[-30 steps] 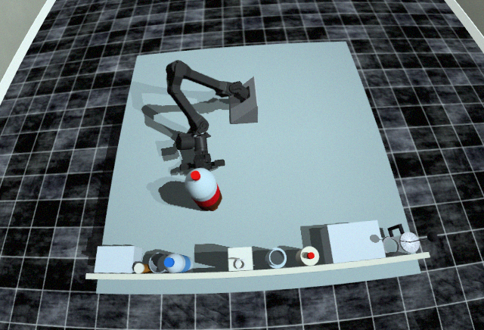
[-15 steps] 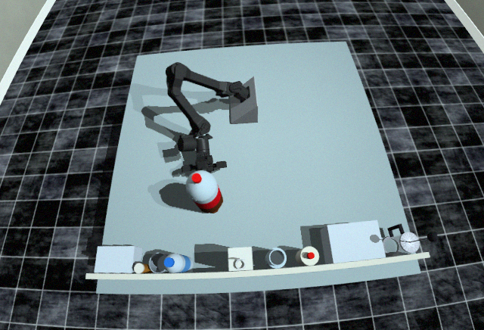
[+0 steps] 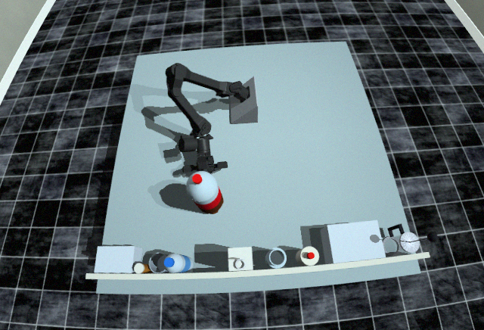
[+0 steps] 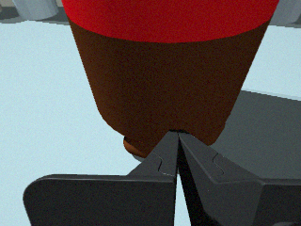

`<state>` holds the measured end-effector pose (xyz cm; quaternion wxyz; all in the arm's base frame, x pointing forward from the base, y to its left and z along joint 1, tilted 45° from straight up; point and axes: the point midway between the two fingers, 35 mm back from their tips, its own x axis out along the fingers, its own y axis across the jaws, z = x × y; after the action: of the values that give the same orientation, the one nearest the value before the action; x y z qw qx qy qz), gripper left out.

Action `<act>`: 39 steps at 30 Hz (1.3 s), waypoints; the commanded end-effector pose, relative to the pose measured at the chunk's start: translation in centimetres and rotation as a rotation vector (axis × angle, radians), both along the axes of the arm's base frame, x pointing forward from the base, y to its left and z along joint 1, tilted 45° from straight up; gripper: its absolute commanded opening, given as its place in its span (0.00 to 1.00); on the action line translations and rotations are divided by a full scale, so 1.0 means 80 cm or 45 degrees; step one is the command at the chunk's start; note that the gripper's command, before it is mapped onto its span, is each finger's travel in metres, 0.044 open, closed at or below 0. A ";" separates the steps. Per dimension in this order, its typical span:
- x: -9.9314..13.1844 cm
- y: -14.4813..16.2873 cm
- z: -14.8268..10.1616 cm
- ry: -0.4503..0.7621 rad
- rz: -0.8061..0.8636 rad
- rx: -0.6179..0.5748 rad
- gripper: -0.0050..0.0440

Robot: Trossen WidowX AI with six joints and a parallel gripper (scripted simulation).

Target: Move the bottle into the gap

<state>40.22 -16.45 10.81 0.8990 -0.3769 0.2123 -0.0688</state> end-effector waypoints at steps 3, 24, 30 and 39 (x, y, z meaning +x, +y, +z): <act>0.007 0.005 0.004 -0.015 0.010 0.000 0.00; 0.008 0.015 -0.011 0.000 0.008 0.007 0.00; 0.011 0.012 -0.007 -0.008 0.008 0.005 0.00; 0.025 0.012 -0.004 -0.012 0.009 0.001 0.00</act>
<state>41.59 -15.59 9.87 0.8990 -0.3763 0.2141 -0.0658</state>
